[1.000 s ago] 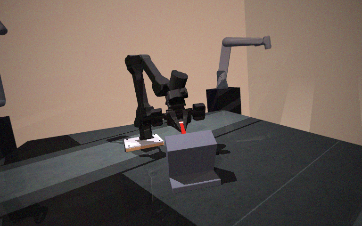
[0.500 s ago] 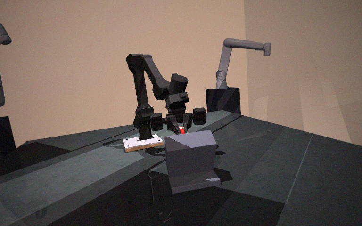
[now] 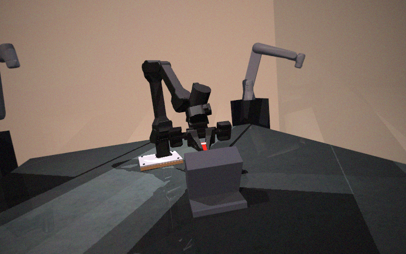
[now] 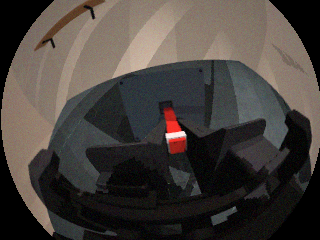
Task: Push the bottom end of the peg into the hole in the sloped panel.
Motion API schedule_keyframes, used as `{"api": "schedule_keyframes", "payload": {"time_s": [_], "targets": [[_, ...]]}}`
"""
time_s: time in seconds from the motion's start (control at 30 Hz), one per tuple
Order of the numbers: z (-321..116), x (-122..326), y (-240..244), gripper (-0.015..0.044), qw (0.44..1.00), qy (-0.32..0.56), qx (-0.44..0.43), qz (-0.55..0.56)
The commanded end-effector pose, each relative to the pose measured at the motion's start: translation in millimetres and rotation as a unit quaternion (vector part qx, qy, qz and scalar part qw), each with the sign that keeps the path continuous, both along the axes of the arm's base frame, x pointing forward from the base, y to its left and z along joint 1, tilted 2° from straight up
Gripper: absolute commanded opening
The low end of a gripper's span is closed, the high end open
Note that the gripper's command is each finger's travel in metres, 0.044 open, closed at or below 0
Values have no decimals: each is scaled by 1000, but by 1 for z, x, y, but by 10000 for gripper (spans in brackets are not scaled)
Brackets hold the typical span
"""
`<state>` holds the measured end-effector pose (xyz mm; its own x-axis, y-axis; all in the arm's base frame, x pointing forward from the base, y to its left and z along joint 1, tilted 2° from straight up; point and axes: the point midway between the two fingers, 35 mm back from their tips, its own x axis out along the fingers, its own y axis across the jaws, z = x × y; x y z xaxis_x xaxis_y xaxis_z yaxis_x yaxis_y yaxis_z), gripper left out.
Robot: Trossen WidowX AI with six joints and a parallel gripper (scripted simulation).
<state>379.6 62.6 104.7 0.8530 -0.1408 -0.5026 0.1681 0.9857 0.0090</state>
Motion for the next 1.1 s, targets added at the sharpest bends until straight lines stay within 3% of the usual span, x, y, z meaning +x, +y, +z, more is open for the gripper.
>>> {"api": "schedule_keyframes", "payload": {"time_s": [0.0, 1.07], "targets": [[1, 0, 0, 0, 1000, 0, 0, 0], [4, 8, 1, 0, 1000, 0, 0, 0]]}}
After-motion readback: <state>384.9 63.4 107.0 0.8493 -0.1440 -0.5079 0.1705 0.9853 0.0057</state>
